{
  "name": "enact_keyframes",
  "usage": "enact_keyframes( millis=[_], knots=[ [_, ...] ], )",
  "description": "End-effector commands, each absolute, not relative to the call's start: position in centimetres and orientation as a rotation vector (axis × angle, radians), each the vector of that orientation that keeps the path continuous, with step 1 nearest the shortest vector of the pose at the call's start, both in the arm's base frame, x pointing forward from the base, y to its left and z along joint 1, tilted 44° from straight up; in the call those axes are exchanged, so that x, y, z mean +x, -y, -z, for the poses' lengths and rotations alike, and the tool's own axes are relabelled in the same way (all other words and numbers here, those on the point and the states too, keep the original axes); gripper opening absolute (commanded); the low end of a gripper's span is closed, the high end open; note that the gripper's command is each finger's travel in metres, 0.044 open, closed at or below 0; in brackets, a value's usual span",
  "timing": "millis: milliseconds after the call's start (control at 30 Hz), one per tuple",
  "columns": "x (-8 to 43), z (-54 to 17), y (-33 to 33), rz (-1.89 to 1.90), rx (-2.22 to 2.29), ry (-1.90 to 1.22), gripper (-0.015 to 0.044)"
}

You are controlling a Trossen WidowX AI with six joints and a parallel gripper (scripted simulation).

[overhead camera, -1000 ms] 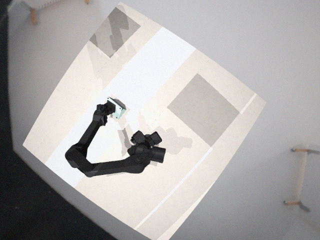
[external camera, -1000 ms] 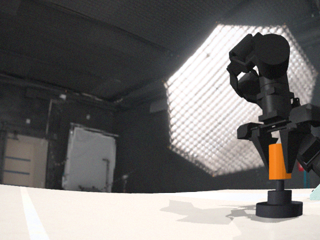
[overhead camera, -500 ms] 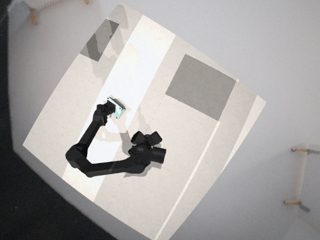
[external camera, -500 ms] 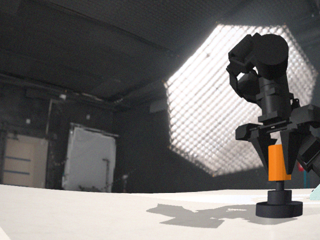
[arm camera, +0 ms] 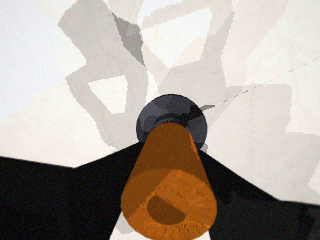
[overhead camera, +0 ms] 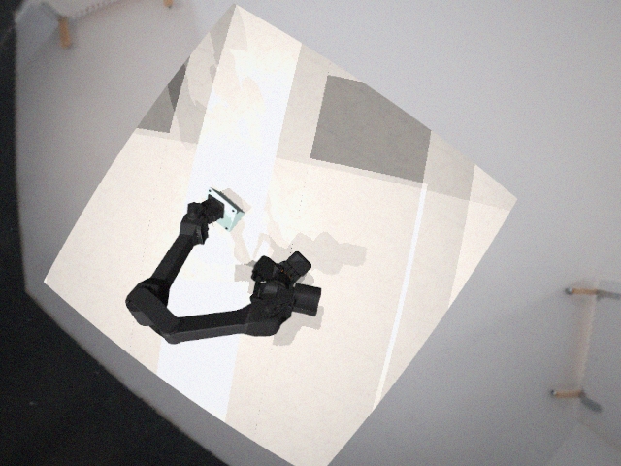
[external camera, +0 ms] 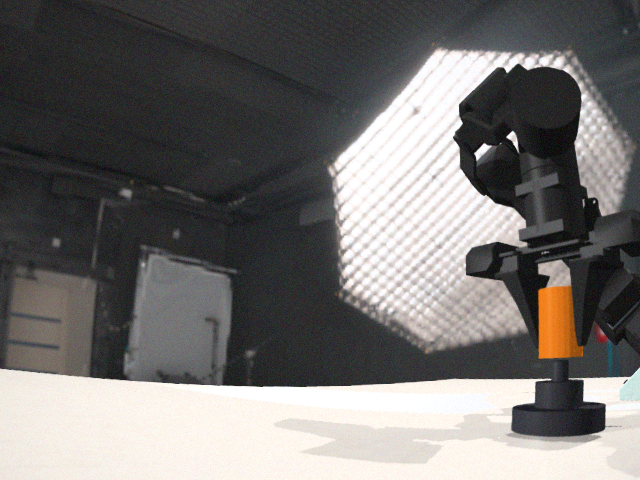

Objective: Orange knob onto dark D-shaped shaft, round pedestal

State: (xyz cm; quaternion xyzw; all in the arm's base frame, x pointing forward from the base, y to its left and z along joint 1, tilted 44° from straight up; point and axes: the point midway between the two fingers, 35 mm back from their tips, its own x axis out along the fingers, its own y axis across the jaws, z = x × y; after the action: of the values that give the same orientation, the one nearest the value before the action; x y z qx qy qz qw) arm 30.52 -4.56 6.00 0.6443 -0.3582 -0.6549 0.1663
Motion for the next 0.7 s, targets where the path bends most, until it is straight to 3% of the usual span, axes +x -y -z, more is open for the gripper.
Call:
enact_keyframes(
  millis=[0,667],
  knots=[
    [30.43,-5.95,4.4,1.872,1.812,0.959,0.0],
    [30.87,-5.9,4.67,1.872,1.812,0.96,0.0]
  ],
)
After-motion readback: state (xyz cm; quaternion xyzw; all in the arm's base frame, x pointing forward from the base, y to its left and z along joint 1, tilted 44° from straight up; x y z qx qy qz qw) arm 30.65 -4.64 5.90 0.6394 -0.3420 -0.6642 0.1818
